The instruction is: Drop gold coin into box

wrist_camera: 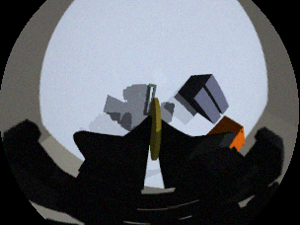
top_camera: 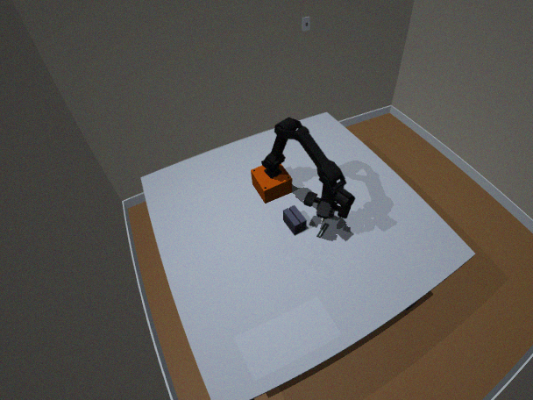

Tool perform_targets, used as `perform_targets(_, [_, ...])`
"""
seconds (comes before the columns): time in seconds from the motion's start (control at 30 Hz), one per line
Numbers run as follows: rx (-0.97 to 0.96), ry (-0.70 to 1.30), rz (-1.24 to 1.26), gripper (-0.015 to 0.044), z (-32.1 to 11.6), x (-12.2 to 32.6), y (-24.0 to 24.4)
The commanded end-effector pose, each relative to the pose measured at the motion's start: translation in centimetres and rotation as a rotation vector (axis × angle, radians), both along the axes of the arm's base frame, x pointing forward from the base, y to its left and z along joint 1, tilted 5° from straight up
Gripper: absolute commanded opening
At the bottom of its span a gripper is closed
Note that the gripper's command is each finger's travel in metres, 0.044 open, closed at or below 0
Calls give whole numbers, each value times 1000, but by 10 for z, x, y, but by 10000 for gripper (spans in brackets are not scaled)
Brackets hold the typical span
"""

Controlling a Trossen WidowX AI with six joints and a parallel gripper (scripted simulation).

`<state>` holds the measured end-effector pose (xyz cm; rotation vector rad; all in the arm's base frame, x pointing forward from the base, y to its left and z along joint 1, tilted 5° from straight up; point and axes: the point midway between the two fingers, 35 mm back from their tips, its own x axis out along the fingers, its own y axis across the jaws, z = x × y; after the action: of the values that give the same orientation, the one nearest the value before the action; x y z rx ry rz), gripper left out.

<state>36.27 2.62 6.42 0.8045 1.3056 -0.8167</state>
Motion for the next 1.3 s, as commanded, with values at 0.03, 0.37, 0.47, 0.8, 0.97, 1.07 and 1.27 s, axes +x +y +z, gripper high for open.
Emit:
perform_targets(0.03, [-15,8,143,0,1,0,-1])
perform_targets(0.37, [-44,28,480,0,2,-1,-2])
perform_targets(0.47, [-53,34,581,0,2,-1,-3])
perform_targets(0.8, [-81,54,919,0,3,-2,-4])
perform_targets(0.97, [-85,57,968,0,3,-2,-4])
perform_targets(1.07, [-86,58,968,0,3,-3,-5])
perform_targets(1.27, [-87,62,969,0,3,-13,-17])
